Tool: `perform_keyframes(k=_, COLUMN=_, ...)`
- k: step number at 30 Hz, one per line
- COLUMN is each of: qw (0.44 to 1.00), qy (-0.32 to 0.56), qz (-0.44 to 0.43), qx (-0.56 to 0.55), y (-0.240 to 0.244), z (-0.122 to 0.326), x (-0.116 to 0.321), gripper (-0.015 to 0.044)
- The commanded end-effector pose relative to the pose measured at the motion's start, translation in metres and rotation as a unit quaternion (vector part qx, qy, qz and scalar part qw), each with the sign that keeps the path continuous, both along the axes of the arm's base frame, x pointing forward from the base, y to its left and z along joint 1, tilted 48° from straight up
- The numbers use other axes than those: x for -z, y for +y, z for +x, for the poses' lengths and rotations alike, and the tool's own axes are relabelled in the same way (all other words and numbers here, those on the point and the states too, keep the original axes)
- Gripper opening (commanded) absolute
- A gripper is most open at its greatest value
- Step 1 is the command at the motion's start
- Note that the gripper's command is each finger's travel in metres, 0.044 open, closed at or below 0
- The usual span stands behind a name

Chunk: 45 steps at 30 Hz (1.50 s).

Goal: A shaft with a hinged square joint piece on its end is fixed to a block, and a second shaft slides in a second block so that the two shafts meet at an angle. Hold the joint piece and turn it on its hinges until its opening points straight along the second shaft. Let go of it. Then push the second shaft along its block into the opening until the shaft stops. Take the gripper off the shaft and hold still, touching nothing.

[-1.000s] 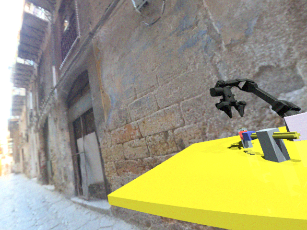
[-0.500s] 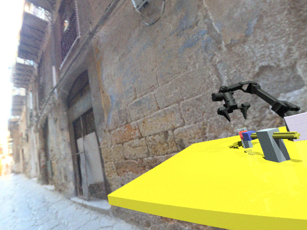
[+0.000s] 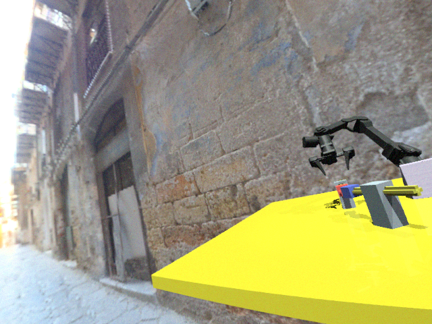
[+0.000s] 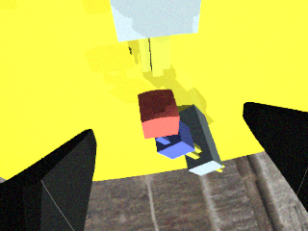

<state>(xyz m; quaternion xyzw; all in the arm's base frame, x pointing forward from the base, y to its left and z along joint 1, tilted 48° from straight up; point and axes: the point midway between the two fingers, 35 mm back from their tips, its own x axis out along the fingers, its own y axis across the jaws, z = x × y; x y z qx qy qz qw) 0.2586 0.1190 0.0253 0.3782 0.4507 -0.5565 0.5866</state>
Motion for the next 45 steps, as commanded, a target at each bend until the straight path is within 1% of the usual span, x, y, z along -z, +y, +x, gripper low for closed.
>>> perform_keyframes(k=1, qw=1.000, qy=-0.007, qz=0.007, qx=0.009, y=0.001, z=0.000, x=-0.001, gripper=0.0440)
perform_keyframes(k=6, qw=1.000, qy=-0.006, qz=0.006, qx=0.007, y=0.000, z=0.000, x=-0.002, gripper=0.0440)
perform_keyframes(k=8, qw=1.000, qy=-0.002, qz=0.000, qx=-0.013, y=-0.007, z=0.005, x=-0.009, gripper=0.0440)
perform_keyframes(k=21, qw=0.976, qy=0.070, qz=-0.063, qx=-0.195, y=-0.081, z=0.032, x=-0.086, gripper=0.0440)
perform_keyframes(k=27, qw=0.951, qy=0.119, qz=-0.090, qx=-0.272, y=-0.118, z=0.032, x=-0.123, gripper=0.0440)
perform_keyframes(k=34, qw=0.910, qy=0.186, qz=-0.114, qx=-0.352, y=-0.160, z=0.022, x=-0.166, gripper=0.0440)
perform_keyframes(k=41, qw=0.907, qy=0.192, qz=-0.116, qx=-0.357, y=-0.165, z=0.021, x=-0.170, gripper=0.0440)
perform_keyframes(k=45, qw=0.925, qy=0.168, qz=-0.137, qx=-0.312, y=-0.170, z=0.022, x=-0.164, gripper=0.0440)
